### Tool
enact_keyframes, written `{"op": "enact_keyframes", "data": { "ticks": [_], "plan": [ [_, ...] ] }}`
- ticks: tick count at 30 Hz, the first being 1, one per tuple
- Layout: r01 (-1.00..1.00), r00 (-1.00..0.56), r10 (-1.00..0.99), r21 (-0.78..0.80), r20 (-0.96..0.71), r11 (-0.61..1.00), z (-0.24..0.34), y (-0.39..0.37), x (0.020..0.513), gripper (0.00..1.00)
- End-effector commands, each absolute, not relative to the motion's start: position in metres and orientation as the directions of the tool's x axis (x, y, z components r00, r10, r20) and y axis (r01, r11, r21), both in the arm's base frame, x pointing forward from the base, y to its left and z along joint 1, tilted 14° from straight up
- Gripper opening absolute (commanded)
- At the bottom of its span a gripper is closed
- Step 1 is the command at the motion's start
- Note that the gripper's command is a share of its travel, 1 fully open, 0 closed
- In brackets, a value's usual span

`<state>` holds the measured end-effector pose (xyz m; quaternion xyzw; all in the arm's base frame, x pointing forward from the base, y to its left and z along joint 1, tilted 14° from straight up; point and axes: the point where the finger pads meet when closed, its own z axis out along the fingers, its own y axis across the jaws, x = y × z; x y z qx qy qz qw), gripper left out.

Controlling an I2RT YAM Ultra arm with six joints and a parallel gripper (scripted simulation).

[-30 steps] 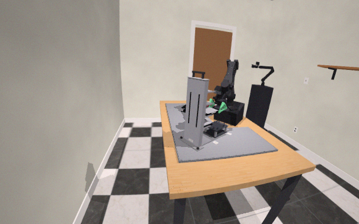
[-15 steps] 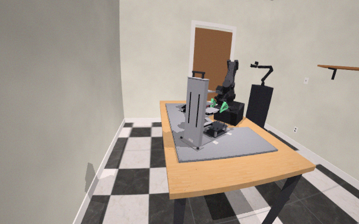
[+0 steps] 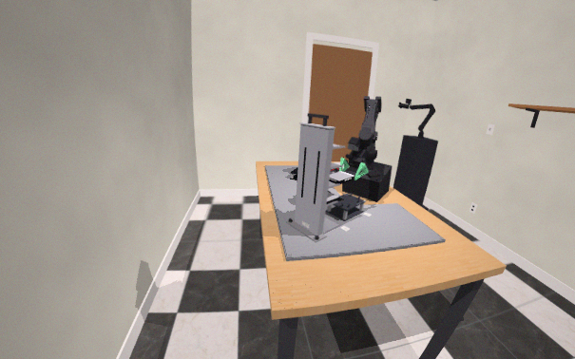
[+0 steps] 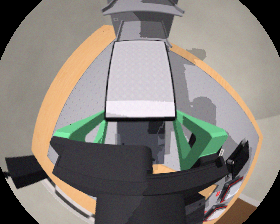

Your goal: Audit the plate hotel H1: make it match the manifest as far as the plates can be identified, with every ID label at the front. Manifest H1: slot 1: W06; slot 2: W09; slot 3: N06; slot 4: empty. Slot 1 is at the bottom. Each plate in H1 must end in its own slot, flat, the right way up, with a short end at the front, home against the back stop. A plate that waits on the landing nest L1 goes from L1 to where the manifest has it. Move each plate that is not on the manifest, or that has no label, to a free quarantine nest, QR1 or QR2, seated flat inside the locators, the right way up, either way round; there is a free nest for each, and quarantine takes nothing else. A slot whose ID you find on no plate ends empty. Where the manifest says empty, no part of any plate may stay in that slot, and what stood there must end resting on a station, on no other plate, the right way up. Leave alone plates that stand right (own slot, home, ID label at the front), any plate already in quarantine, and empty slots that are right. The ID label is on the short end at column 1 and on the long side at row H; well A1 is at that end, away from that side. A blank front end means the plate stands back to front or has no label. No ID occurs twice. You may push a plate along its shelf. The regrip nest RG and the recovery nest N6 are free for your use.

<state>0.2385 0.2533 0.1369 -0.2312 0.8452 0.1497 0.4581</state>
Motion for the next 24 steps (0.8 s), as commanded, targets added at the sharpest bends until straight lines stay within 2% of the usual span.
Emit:
{"op": "enact_keyframes", "data": {
  "ticks": [1,6,7,9,23,24],
  "plan": [
    [-0.519,-0.467,-0.240,0.044,-0.851,0.853,0.140,0.248,0.234,0.86],
    [-0.519,-0.467,-0.240,0.044,-0.851,0.853,0.139,0.246,0.230,0.86],
    [-0.516,-0.448,-0.206,0.063,-0.870,0.855,0.154,0.251,0.235,0.86],
    [-0.519,-0.465,-0.237,0.046,-0.853,0.853,0.139,0.245,0.228,0.86],
    [-0.519,-0.467,-0.241,0.044,-0.851,0.853,0.134,0.236,0.214,0.86],
    [-0.518,-0.449,-0.206,0.065,-0.870,0.853,0.150,0.242,0.218,0.86]
  ]
}}
